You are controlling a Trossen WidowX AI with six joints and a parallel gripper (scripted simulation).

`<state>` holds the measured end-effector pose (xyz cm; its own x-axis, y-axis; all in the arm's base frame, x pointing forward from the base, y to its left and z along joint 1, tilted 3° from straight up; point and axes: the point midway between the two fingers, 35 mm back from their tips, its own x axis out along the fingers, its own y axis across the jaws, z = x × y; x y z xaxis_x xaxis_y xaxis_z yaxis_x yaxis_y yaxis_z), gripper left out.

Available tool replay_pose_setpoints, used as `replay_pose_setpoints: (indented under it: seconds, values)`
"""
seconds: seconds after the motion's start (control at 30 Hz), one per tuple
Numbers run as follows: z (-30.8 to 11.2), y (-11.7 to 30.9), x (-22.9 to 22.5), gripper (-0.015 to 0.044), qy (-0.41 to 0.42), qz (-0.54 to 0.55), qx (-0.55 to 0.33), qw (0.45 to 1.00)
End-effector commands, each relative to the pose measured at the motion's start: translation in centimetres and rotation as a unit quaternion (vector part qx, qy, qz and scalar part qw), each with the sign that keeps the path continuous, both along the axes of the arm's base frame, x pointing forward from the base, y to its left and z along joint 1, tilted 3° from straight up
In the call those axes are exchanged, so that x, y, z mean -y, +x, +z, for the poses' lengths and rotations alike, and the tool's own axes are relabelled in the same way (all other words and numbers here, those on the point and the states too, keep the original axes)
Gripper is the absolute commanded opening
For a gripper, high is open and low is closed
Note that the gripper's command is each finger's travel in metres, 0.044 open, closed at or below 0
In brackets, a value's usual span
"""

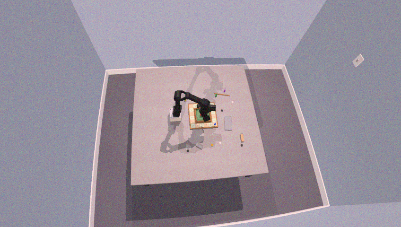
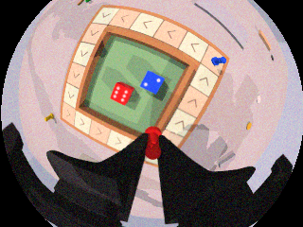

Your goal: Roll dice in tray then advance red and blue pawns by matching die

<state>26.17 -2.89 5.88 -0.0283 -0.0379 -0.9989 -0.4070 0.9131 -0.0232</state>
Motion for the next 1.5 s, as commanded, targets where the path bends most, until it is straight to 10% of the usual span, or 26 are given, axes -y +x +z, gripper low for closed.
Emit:
replay_pose_setpoints:
  seconds: [0.0, 1.33, 1.47]
  values:
    - [-0.7, 1.3, 1.5, 0.0000, -0.002, 0.000, 0.001, 1.000]
    - [-8.6, 4.5, 5.8, 0.0000, 0.003, 0.019, 0.007, 1.000]
    - [-8.1, 4.6, 5.9, 0.0105, 0.000, 0.016, 0.009, 1.000]
